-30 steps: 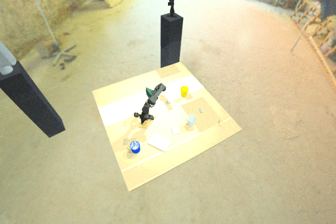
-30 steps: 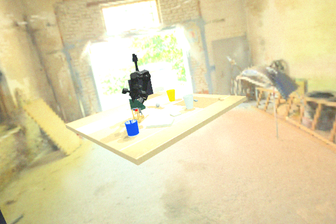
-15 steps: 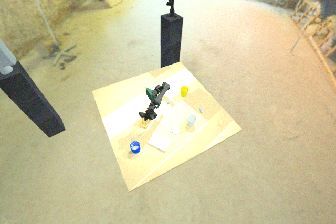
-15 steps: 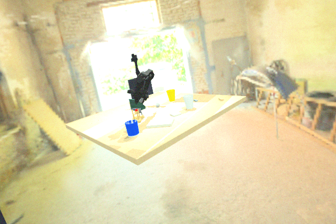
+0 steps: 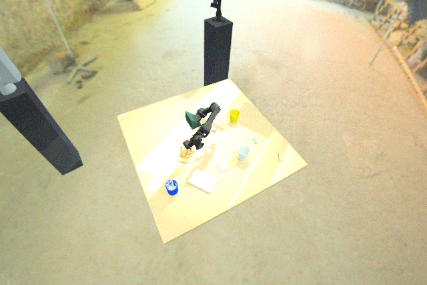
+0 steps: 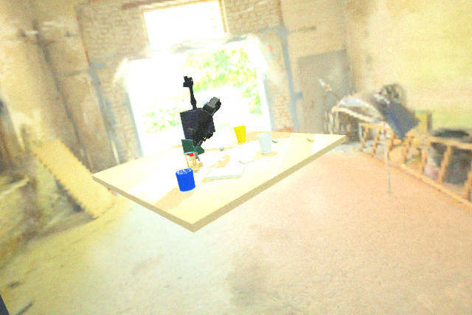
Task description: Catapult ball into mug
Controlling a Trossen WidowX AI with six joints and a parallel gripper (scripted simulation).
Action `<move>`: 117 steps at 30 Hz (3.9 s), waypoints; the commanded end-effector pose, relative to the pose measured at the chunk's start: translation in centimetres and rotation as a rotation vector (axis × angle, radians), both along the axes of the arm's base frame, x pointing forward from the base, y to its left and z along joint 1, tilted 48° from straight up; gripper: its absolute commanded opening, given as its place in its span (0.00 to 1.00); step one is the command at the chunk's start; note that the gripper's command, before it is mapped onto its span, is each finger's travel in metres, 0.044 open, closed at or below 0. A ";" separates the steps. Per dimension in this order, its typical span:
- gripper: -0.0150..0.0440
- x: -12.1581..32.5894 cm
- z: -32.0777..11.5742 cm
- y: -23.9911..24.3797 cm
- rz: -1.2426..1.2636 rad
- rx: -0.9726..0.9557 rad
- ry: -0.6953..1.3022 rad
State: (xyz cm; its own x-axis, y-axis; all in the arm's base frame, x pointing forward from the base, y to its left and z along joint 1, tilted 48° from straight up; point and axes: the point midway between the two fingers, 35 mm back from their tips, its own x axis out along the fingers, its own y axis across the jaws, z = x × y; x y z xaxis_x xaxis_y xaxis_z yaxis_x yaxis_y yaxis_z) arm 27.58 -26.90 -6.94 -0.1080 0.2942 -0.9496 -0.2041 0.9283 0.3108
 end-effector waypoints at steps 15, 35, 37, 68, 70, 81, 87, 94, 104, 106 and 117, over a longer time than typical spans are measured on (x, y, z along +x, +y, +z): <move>0.25 -4.6 3.2 6.1 0.571 0.100 0.119; 0.25 -5.2 2.9 8.0 0.679 0.129 0.138; 0.25 -5.1 2.7 8.2 0.679 0.129 0.138; 0.25 -4.2 -0.8 11.9 0.679 0.131 0.136; 0.25 -4.2 -1.0 12.1 0.679 0.131 0.136; 0.25 -4.1 -2.3 13.5 0.679 0.133 0.136; 0.25 -4.1 -2.9 14.3 0.679 0.134 0.136; 0.25 -3.9 -4.3 15.8 0.679 0.135 0.135; 0.25 -1.9 0.3 12.8 0.682 0.128 0.133; 0.25 -1.2 3.4 11.1 0.683 0.125 0.132; 0.48 0.3 5.4 8.4 0.555 0.076 0.089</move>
